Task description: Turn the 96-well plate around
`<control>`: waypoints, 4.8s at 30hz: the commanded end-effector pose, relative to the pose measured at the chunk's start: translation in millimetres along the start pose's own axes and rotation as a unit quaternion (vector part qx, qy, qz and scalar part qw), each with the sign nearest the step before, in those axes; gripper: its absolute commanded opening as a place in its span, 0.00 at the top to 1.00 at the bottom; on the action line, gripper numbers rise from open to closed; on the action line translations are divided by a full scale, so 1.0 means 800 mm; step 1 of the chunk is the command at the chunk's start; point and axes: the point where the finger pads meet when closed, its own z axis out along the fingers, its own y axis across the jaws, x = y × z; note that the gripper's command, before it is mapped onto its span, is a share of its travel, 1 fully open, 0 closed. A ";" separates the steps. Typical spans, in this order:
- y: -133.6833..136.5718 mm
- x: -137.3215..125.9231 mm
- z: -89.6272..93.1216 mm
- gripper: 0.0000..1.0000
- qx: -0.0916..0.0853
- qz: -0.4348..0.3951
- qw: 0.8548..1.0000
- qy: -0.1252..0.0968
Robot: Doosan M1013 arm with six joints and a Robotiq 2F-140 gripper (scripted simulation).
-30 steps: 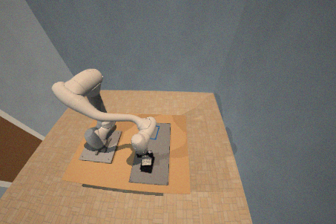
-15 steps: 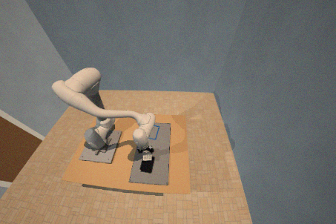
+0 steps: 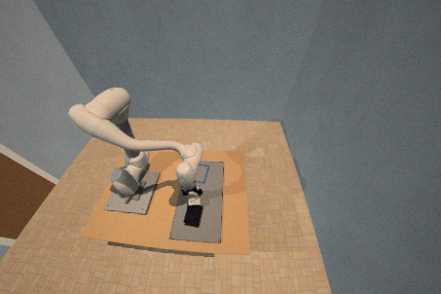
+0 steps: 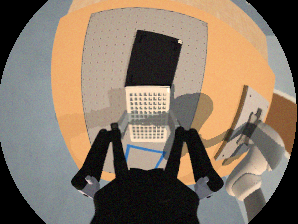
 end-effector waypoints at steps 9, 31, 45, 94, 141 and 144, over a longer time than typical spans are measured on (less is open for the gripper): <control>-0.004 -0.037 0.001 1.00 0.000 0.000 1.000 0.000; -0.014 -0.119 0.004 1.00 0.000 0.000 1.000 0.000; -0.020 -0.169 0.005 1.00 0.000 0.000 1.000 0.000; -0.038 -0.324 0.010 1.00 0.000 -0.050 0.999 0.000; -0.038 -0.324 0.016 1.00 0.000 -0.117 0.993 0.000; -0.038 -0.324 0.018 1.00 0.000 -0.117 0.993 0.000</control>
